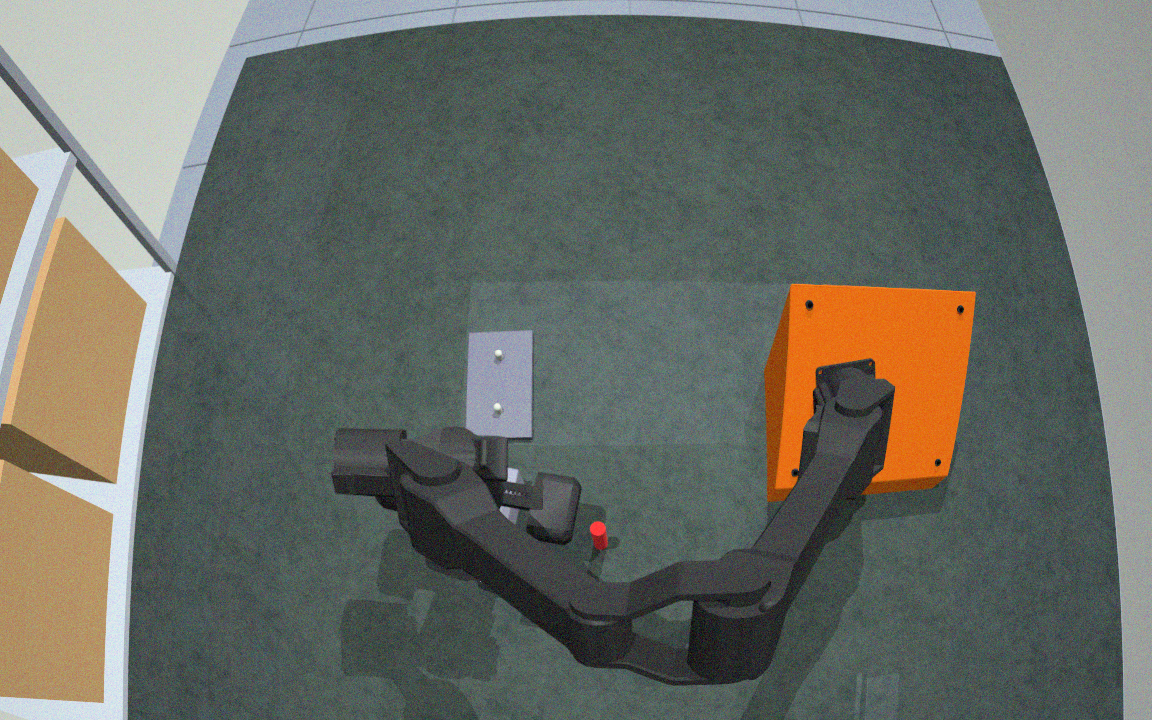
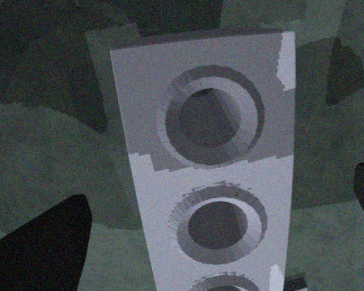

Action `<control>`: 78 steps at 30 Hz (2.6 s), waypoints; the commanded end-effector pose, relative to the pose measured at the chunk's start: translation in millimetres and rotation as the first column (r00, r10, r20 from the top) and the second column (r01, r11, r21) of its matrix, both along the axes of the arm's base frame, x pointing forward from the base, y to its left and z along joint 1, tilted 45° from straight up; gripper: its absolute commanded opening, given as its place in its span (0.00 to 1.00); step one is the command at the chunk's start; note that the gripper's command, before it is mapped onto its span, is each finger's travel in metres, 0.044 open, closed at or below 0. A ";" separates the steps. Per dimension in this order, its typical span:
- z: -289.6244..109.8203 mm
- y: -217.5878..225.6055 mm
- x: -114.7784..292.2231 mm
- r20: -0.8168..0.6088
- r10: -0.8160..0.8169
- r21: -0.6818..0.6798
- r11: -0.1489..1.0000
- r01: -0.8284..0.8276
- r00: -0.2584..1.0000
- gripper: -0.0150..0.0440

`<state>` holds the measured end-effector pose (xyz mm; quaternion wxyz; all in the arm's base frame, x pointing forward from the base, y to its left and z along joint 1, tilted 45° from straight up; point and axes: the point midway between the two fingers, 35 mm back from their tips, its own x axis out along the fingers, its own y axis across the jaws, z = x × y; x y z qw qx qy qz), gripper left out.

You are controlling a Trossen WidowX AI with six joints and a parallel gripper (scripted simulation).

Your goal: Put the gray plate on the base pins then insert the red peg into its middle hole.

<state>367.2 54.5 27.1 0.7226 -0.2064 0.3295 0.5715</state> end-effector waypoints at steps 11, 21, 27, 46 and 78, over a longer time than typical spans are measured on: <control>-18.2 19.4 -0.1 -0.012 0.000 0.012 1.000 0.000 1.000 1.00; -18.9 20.1 -0.1 -0.012 0.000 0.012 1.000 0.000 1.000 0.64; -18.9 20.1 -0.1 -0.012 0.000 0.012 1.000 0.000 1.000 0.48; 5.7 -7.2 -2.3 -0.007 0.004 0.001 1.000 -0.004 1.000 0.25; 77.3 -69.1 -23.3 -0.014 0.000 0.005 1.000 0.000 1.000 0.25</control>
